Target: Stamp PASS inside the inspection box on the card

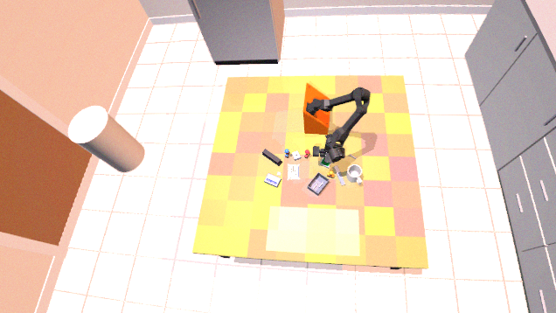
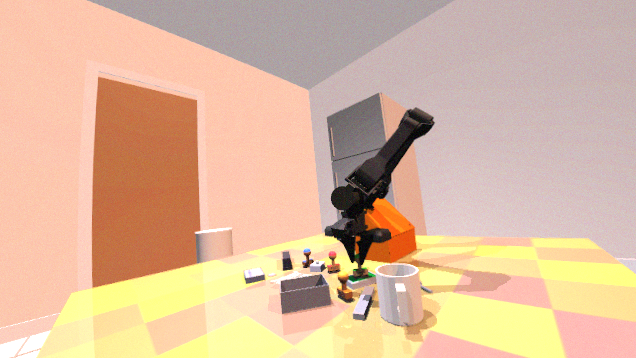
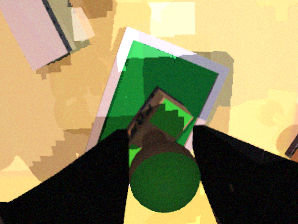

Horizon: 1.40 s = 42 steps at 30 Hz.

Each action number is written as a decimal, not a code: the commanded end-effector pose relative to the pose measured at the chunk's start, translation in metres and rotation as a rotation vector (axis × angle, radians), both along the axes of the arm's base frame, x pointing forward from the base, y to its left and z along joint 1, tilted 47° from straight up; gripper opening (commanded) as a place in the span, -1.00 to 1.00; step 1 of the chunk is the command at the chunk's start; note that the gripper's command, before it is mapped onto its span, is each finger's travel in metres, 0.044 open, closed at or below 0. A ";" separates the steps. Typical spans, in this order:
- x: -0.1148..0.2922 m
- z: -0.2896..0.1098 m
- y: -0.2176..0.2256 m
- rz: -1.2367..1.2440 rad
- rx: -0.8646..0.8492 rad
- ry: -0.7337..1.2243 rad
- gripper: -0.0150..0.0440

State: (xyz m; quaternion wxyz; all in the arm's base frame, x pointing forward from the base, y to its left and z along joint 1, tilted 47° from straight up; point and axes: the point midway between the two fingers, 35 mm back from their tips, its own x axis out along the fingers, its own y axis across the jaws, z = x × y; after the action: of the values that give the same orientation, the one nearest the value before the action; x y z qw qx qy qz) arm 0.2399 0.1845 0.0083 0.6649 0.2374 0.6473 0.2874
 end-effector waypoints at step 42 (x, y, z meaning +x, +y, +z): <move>0.001 0.033 -0.036 0.003 -0.006 -0.002 -0.49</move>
State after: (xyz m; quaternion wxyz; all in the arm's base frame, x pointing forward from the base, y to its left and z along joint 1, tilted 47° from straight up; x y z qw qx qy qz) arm 0.2412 0.1524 0.0359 0.6655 0.2342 0.6495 0.2838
